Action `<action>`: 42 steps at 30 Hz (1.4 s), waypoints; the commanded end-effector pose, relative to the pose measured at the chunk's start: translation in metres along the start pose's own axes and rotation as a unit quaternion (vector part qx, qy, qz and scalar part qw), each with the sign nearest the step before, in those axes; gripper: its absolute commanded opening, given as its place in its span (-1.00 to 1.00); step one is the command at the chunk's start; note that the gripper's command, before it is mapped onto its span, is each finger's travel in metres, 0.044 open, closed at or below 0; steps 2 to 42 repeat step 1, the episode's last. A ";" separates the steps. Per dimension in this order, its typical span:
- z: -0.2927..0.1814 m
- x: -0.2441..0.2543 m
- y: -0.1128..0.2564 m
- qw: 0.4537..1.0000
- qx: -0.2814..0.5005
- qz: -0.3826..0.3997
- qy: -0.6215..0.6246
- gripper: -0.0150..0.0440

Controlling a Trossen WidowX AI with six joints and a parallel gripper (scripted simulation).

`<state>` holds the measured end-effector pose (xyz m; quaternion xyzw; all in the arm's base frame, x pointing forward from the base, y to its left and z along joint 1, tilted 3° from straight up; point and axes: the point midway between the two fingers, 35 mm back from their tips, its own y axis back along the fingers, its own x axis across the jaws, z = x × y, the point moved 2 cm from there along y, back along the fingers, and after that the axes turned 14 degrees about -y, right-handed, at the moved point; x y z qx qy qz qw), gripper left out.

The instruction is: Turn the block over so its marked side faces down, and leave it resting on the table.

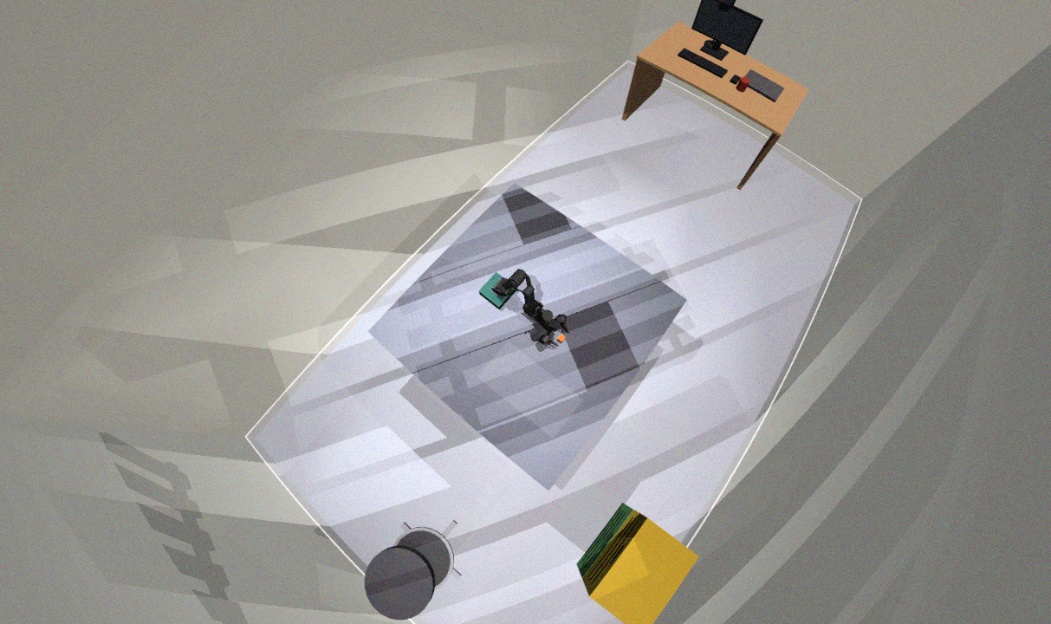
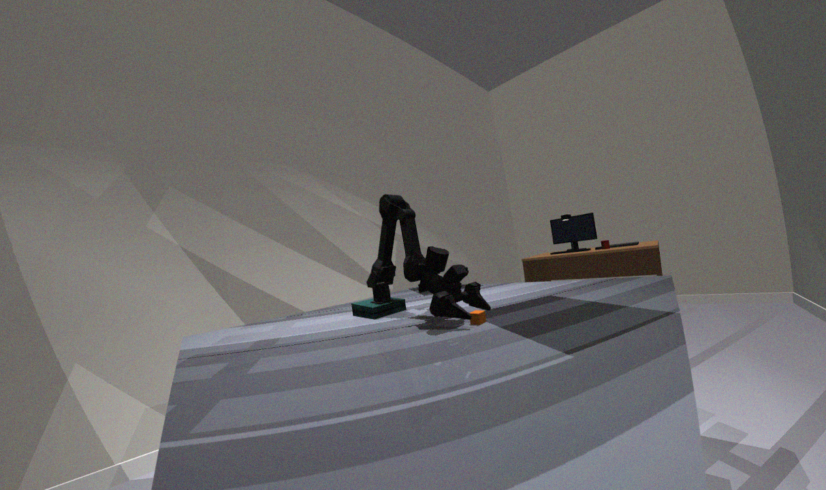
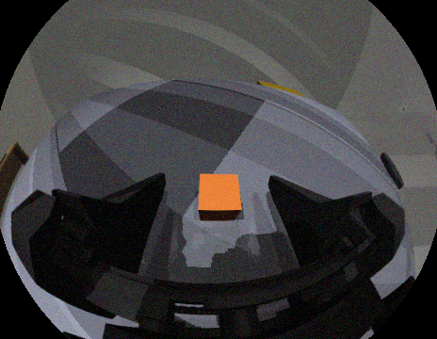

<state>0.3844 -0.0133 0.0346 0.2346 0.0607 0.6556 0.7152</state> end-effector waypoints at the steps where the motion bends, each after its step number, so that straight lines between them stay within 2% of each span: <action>1: 0.000 -0.001 0.000 1.000 -0.001 -0.002 -0.002 1.00; 42: 0.000 -0.001 0.000 1.000 -0.001 -0.002 -0.002 1.00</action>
